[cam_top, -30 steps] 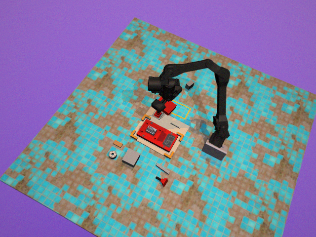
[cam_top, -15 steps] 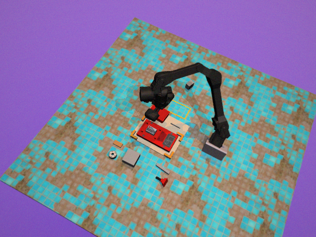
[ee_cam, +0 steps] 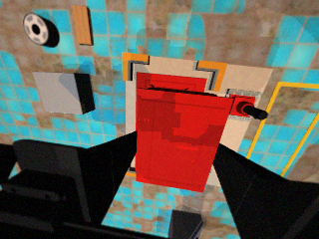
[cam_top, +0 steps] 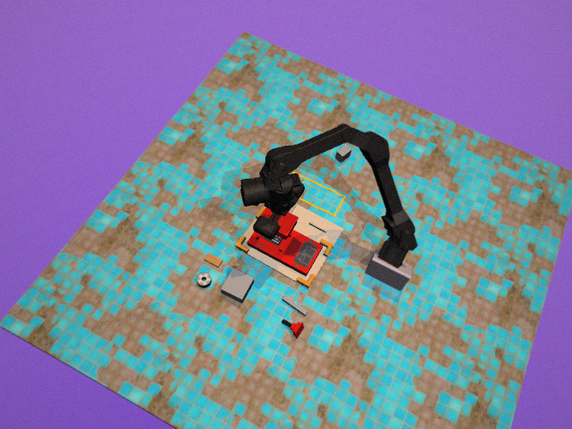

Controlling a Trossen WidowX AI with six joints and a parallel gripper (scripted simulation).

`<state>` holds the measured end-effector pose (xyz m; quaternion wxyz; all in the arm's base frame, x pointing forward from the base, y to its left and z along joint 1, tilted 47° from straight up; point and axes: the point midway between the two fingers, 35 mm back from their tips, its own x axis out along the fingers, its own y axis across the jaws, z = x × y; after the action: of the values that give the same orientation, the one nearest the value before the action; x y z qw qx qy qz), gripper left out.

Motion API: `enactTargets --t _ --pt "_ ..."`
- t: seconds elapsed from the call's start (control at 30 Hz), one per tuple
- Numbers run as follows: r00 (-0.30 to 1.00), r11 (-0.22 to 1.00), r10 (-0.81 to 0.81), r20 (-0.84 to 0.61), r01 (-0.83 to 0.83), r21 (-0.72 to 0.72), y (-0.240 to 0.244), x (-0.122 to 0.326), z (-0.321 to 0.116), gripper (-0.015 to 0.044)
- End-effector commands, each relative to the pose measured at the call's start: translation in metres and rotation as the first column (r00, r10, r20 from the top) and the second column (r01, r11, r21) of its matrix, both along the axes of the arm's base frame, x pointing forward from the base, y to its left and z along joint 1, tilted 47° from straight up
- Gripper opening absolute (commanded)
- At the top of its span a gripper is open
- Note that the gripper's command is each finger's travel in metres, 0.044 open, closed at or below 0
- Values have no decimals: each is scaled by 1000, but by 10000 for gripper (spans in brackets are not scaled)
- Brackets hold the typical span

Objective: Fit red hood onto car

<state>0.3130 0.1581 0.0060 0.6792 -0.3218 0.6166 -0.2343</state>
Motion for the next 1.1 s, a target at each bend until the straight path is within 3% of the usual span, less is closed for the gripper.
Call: enactTargets --t 0.0,0.5,1.07 --pt "1000 1000 7 1 -7 6 8 -1 -6 0" --pt "1000 1000 7 2 -7 5 -26 6 -40 0" --pt "1000 1000 7 2 -7 5 -26 7 -41 0"
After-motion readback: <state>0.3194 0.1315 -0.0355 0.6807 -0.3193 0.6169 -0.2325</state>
